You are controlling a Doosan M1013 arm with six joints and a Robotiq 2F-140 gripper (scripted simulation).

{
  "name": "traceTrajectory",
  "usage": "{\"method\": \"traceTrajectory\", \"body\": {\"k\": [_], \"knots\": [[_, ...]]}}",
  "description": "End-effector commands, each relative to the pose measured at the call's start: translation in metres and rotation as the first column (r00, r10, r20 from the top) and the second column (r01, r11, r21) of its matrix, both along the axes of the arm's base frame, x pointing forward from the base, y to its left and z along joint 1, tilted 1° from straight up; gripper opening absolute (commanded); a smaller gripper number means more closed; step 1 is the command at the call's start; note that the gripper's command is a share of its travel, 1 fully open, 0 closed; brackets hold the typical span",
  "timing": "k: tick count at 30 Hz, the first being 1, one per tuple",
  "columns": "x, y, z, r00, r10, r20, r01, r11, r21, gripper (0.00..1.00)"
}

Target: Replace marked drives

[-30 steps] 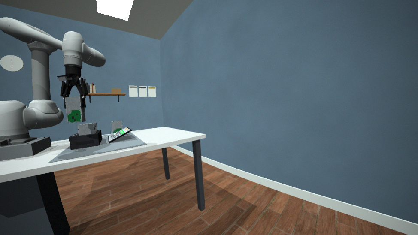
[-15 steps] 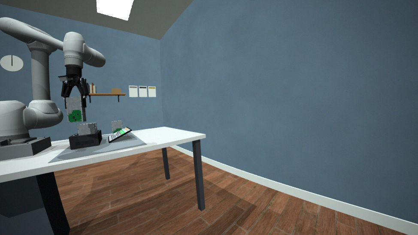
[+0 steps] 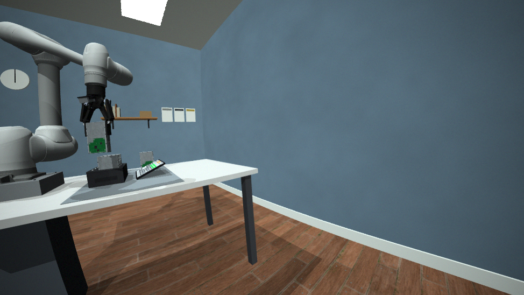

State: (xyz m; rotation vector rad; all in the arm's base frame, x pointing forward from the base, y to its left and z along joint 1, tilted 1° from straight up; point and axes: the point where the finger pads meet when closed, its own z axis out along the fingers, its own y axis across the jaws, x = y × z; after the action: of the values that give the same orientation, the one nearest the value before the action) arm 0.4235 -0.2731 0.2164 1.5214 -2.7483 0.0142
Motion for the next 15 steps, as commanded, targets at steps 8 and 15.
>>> {"method": "traceTrajectory", "body": {"k": [8,15], "knots": [[0.01,0.023,0.001,0.999,0.035,0.001,-0.035,0.999,-0.001,0.1],[0.02,0.048,0.0,0.997,0.073,0.0,-0.073,0.997,-0.001,0.1]]}}
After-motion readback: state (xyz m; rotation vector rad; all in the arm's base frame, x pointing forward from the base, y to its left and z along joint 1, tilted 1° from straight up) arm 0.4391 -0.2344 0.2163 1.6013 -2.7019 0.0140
